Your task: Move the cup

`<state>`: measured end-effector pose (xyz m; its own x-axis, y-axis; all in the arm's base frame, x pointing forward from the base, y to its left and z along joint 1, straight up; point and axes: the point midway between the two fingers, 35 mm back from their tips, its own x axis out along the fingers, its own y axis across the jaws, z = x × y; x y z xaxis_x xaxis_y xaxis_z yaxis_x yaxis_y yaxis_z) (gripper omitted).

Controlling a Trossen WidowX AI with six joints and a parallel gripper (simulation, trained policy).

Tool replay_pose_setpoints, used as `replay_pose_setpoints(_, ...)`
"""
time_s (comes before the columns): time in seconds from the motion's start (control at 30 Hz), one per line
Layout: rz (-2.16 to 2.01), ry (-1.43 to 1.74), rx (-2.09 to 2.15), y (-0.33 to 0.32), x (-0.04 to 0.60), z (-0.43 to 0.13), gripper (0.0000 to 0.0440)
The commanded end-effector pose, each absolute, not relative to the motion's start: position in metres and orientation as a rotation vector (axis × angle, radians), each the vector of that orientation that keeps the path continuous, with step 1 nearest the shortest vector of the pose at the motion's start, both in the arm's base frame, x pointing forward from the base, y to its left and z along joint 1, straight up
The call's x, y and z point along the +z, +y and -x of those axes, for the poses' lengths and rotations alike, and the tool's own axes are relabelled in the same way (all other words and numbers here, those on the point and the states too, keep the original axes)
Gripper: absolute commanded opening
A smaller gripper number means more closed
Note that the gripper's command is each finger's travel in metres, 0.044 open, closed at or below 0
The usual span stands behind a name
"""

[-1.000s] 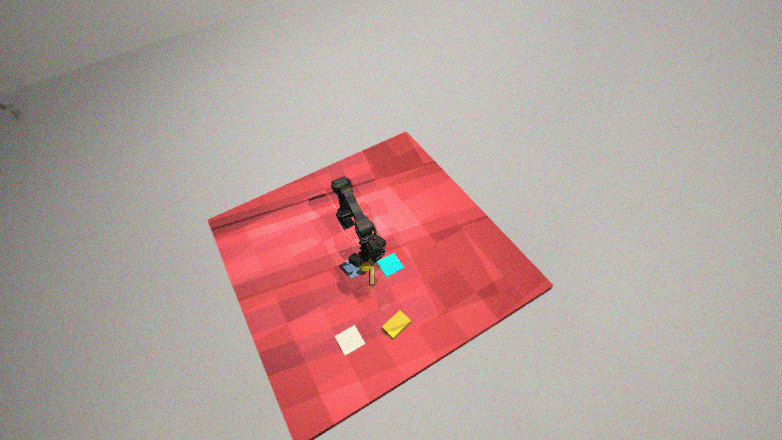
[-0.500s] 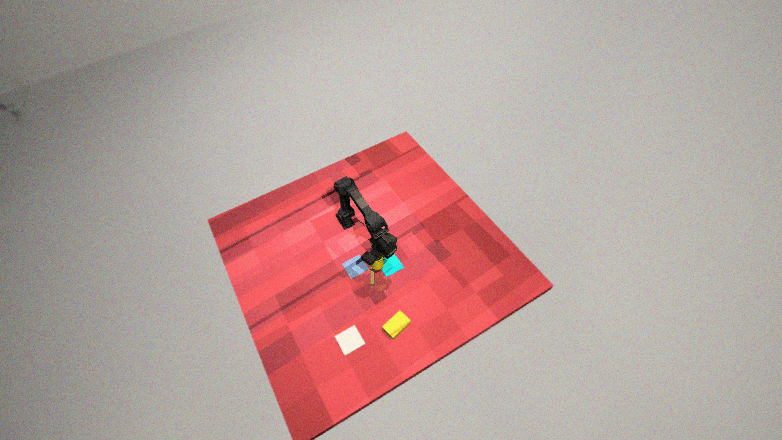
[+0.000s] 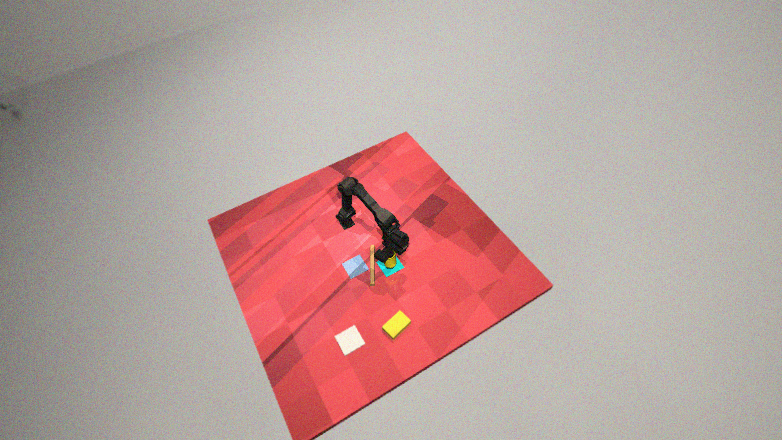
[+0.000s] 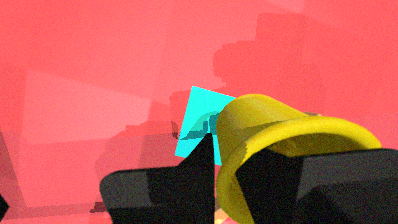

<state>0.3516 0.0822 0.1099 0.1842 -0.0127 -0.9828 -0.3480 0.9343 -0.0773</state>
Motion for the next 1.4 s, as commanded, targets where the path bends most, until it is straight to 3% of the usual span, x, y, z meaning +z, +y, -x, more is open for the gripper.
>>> replay_pose_setpoints(0.0, 0.316, 1.377, 0.238, 0.091, 0.1, -0.349, 0.0)
replay_pose_setpoints(0.5, 0.317, 1.389, 0.209, 0.091, 0.063, -0.339, 0.0049)
replay_pose_setpoints(0.63, 0.307, 1.38, 0.205, 0.09, 0.061, -0.339, 0.0077)
replay_pose_setpoints(0.8, 0.278, 1.344, 0.207, 0.09, 0.068, -0.344, 0.0144)
replay_pose_setpoints(1.1, 0.249, 1.274, 0.229, 0.091, 0.089, -0.348, 0.0136)
replay_pose_setpoints(1.37, 0.219, 1.258, 0.247, 0.09, 0.106, -0.338, 0.0164)
